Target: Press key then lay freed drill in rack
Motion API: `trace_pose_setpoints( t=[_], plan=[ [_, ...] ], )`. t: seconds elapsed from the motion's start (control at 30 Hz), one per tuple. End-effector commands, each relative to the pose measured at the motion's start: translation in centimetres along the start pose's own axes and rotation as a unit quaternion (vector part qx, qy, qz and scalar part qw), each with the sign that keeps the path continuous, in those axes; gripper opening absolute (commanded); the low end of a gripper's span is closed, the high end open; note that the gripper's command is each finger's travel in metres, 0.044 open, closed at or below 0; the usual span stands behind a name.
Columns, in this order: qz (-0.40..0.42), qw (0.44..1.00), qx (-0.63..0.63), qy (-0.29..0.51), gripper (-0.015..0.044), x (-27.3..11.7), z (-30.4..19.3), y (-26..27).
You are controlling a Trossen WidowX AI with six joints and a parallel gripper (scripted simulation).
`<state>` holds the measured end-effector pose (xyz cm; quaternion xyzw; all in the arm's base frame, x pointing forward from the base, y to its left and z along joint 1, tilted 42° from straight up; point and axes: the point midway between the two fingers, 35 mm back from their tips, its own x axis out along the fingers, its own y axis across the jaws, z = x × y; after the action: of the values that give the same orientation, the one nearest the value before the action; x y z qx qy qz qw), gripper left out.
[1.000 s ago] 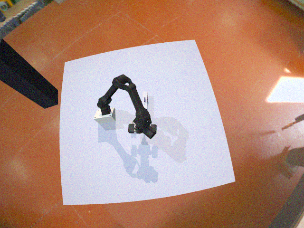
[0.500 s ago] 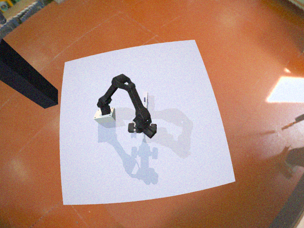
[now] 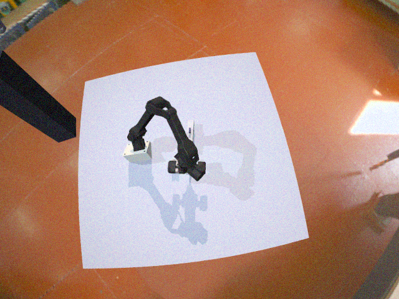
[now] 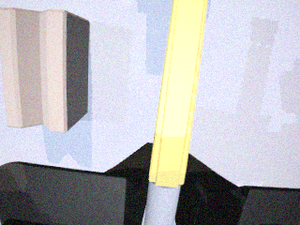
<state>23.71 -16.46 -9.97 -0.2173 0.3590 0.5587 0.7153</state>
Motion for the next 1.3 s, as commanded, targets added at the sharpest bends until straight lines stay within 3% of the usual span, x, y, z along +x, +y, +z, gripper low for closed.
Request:
trace_pose_setpoints(
  t=[0.0, 1.27],
  plan=[
    [0.001, 1.000, -0.001, 0.002, 0.0000, -0.3, 0.0, 0.0],
    [0.002, 1.000, -0.001, 0.002, 0.0000, -1.1, -0.6, 3.2]
  ],
)
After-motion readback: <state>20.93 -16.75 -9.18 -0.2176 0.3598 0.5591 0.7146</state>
